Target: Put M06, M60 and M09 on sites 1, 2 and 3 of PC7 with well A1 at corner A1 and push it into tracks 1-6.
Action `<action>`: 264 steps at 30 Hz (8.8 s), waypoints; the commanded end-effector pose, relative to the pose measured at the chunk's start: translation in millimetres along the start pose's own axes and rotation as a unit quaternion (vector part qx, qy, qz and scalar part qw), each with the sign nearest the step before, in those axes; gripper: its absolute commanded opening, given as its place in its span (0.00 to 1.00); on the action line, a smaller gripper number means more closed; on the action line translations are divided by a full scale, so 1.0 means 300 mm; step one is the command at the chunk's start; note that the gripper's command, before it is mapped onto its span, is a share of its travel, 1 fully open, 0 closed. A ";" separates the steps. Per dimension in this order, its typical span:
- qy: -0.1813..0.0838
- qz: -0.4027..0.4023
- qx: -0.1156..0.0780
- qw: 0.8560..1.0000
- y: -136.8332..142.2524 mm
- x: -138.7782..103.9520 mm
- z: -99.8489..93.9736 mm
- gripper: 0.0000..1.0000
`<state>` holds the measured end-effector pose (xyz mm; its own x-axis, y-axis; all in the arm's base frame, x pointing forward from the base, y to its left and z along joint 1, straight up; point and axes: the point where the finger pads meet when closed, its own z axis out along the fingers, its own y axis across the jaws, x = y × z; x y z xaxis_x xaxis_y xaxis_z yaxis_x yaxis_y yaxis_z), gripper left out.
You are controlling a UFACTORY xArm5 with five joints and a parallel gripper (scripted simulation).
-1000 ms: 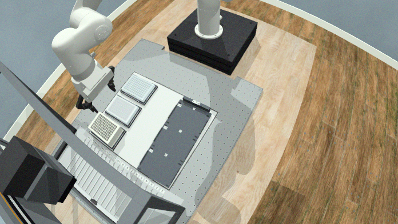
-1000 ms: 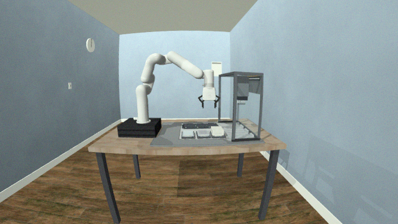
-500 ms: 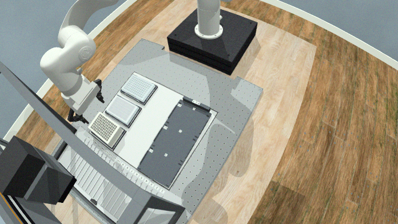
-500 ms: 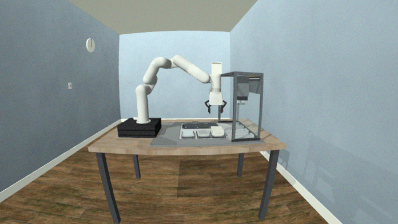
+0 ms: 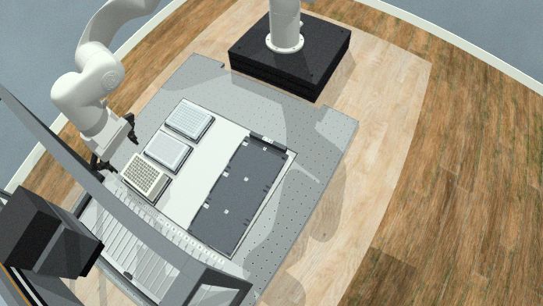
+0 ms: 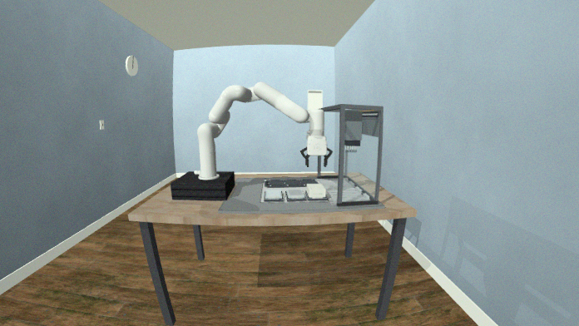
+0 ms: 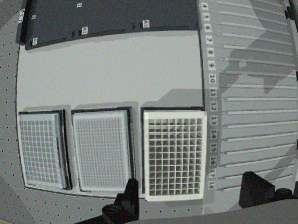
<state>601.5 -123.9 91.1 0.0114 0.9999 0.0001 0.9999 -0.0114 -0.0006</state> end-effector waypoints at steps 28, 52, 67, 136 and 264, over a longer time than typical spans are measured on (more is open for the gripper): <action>0.002 0.000 -0.003 1.000 0.005 -0.001 0.110 1.00; 0.002 0.000 -0.003 1.000 0.005 0.000 0.232 1.00; 0.002 0.000 -0.003 1.000 0.005 0.000 0.255 1.00; 0.002 0.000 -0.003 1.000 0.006 0.001 0.384 1.00; 0.002 0.000 -0.003 1.000 0.006 0.001 0.353 0.00</action>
<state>601.7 -123.4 -17.3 0.0115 0.9999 0.0001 0.9999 -0.0115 -0.0005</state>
